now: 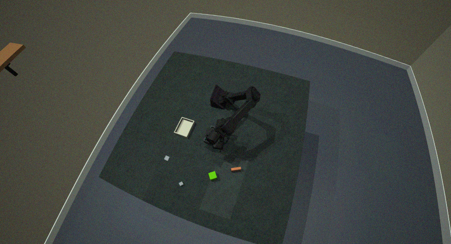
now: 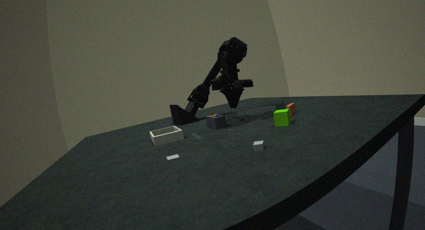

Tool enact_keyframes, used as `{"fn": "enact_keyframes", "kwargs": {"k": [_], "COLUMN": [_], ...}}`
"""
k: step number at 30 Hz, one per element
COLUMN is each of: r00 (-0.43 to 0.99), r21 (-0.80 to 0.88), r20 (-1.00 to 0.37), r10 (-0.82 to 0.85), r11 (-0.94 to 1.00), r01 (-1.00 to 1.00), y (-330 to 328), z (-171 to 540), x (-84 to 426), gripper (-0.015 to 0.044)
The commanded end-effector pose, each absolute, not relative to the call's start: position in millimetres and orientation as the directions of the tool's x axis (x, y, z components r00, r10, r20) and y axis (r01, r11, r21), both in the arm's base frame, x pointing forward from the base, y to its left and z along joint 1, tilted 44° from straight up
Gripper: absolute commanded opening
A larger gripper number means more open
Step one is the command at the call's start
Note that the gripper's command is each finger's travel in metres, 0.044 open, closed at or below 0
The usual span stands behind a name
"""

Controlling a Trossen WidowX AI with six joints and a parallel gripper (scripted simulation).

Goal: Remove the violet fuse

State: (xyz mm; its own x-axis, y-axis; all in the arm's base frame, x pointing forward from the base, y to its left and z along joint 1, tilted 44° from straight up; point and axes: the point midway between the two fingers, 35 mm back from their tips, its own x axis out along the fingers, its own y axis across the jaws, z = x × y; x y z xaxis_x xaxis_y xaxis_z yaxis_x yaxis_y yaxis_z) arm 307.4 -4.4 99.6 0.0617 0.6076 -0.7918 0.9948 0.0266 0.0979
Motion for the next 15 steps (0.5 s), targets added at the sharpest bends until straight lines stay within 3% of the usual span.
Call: {"fn": "enact_keyframes", "kwargs": {"k": [1,15], "r00": [0.07,0.08], "r21": [-0.034,-0.073], "r20": [-0.749,-0.732], "r10": [0.659,0.677], "r11": [-0.144,-0.195], "r01": [0.989,0.978], "y": [-61,-73], "z": [69,58], "x": [298,297], "gripper": [0.0074,0.0074]}}
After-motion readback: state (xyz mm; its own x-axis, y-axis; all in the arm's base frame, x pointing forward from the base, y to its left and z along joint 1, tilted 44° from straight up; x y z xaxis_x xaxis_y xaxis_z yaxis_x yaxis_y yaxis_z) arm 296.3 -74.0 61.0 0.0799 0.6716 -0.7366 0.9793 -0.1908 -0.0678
